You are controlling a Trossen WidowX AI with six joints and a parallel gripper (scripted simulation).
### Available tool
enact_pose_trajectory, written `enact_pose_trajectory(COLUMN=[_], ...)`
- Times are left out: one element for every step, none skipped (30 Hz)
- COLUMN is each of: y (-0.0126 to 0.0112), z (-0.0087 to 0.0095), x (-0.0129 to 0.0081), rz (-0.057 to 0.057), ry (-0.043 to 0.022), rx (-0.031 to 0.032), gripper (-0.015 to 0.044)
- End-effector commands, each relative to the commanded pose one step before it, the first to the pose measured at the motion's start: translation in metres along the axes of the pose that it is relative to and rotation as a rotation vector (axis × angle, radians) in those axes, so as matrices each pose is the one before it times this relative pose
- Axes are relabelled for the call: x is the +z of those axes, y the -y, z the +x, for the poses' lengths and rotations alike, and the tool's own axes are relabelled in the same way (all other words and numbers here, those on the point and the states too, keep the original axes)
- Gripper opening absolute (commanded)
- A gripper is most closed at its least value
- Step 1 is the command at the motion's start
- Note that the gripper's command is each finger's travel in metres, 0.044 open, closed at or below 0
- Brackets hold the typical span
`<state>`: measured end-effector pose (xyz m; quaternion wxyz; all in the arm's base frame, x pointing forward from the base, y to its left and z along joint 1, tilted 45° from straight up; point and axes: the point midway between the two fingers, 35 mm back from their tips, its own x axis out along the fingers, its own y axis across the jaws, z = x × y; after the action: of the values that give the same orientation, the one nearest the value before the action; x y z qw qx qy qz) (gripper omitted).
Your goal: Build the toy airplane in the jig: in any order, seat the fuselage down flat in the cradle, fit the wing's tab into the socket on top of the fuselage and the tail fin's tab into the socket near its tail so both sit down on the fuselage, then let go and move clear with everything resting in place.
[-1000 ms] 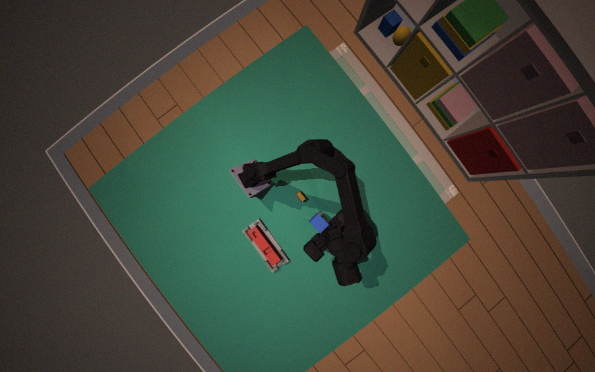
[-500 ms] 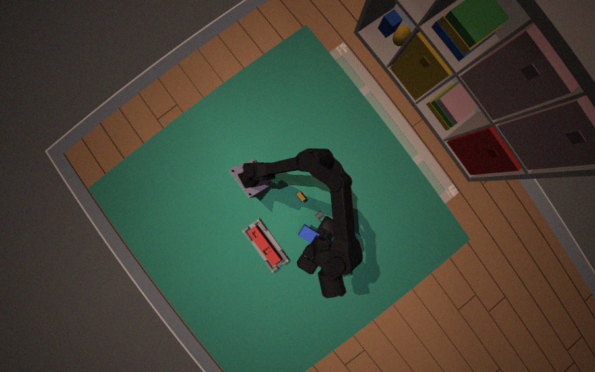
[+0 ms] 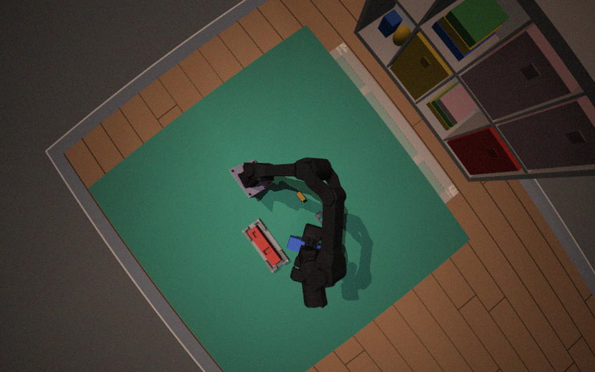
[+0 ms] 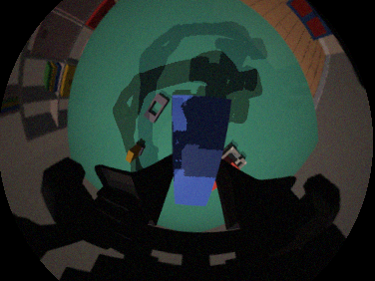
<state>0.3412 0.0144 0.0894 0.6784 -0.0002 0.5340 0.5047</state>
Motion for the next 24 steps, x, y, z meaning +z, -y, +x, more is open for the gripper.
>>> enact_pose_trajectory(y=[0.01147,0.0022,0.00213,0.00205,0.00198,0.00191,0.00183,0.00175,0.00168,0.0016,0.00152,0.00144,0.00136,0.00127,0.00119,0.00111,0.00102,0.00094,0.00085,0.00078,0.00068,0.00056,0.00049,0.00042], z=[0.00428,0.00053,0.00053,0.00054,0.00055,0.00056,0.00056,0.00057,0.00058,0.00058,0.00059,0.0006,0.00061,0.00062,0.00062,0.00063,0.00064,0.00065,0.00065,0.00065,0.00064,0.00061,0.00061,0.00062], x=[-0.01148,-0.00242,-0.00247,-0.00253,-0.00258,-0.00263,-0.00268,-0.00272,-0.00276,-0.00281,-0.00285,-0.00288,-0.00292,-0.00295,-0.00298,-0.003,-0.00303,-0.00305,-0.00307,-0.00308,-0.00299,-0.00282,-0.0028,-0.0028], rz=[-0.0737,-0.0181,-0.0181,-0.0181,-0.0181,-0.0181,-0.0181,-0.0181,-0.0181,-0.0181,-0.0181,-0.0181,-0.0181,-0.0182,-0.0182,-0.0182,-0.0182,-0.0182,-0.0182,-0.0149,-0.0146,-0.0151,-0.0152,-0.0152], ry=[-0.00909,-0.00018,-0.00017,-0.00016,-0.00015,-0.00013,-0.00012,-0.0001,-0.00008,-0.00006,-0.00004,-0.00002,0.0,0.00002,0.00004,0.00007,0.00009,0.00012,0.00014,0.0003,0.0003,0.00025,0.00025,0.00027], rx=[0.00271,-0.00012,-0.0001,-0.00007,-0.00005,-0.00002,0.0,0.00002,0.00005,0.00007,0.00009,0.00011,0.00013,0.00014,0.00016,0.00018,0.00019,0.0002,0.00022,-0.00021,-0.00018,0.00003,0.00007,0.00007], gripper=[0.0,0.0,0.0,0.0,0.0,0.0,0.0,0.0,0.0,0.0,0.0,0.0,0.0,0.0,0.0,0.0,0.0,0.0,0.0,0.0,0.0,0.0,0.0,0.0])
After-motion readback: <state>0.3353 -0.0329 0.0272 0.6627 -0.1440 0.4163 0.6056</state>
